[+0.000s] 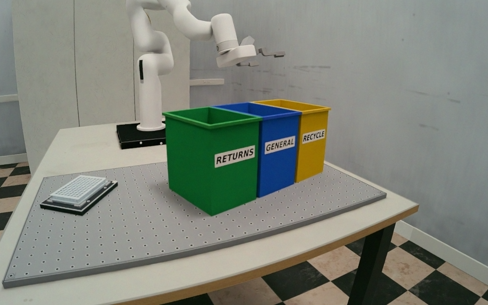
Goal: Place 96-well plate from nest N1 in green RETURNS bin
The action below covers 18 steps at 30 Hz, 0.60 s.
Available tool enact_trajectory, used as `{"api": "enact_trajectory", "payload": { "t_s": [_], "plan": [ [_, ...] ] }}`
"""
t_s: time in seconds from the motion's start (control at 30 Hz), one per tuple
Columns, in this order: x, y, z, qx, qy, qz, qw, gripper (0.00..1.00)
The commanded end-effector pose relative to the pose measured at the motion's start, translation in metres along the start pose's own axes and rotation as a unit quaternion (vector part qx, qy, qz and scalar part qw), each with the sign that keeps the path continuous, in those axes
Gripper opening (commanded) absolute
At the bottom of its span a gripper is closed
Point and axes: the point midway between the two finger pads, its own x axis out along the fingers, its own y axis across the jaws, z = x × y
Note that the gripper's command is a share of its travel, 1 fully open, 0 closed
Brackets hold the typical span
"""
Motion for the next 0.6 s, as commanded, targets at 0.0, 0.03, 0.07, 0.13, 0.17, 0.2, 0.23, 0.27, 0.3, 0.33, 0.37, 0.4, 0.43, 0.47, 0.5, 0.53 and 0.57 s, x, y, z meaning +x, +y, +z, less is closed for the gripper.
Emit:
{"api": "enact_trajectory", "payload": {
  "t_s": [0.0, 0.03, 0.07, 0.13, 0.17, 0.2, 0.23, 0.27, 0.3, 0.33, 0.37, 0.4, 0.43, 0.47, 0.5, 0.53, 0.57],
  "plan": [
    [0.0007, -0.0012, 0.0017, -0.002, -0.001, 0.0, 1.0, 1.0],
    [0.0007, -0.0012, 0.0017, -0.002, -0.001, 0.0, 1.0, 1.0],
    [0.0007, -0.0012, 0.0017, -0.002, -0.001, 0.0, 1.0, 1.0],
    [0.0007, -0.0012, 0.0017, -0.002, -0.001, 0.0, 1.0, 1.0],
    [0.0007, -0.0012, 0.0017, -0.002, -0.001, 0.0, 1.0, 1.0],
    [0.0007, -0.0012, 0.0017, -0.002, -0.001, 0.0, 1.0, 1.0],
    [0.0007, -0.0012, 0.0017, -0.002, -0.001, 0.0, 1.0, 1.0],
    [0.0007, -0.0012, 0.0017, -0.002, -0.001, 0.0, 1.0, 1.0],
    [0.0007, -0.0012, 0.0017, -0.002, -0.001, 0.0, 1.0, 1.0],
    [0.0007, -0.0012, 0.0017, -0.002, -0.001, 0.0, 1.0, 1.0],
    [0.0007, -0.0012, 0.0017, -0.002, -0.001, 0.0, 1.0, 1.0],
    [0.0007, -0.0012, 0.0017, -0.002, -0.001, 0.0, 1.0, 1.0],
    [0.0007, -0.0012, 0.0017, -0.002, -0.001, 0.0, 1.0, 1.0],
    [0.0007, -0.0012, 0.0017, -0.002, -0.001, 0.0, 1.0, 1.0],
    [0.0007, -0.0012, 0.0017, -0.002, -0.001, 0.0, 1.0, 1.0],
    [0.0007, -0.0012, 0.0017, -0.002, -0.001, 0.0, 1.0, 1.0],
    [0.0007, -0.0012, 0.0017, -0.002, -0.001, 0.0, 1.0, 0.37]
  ]
}}
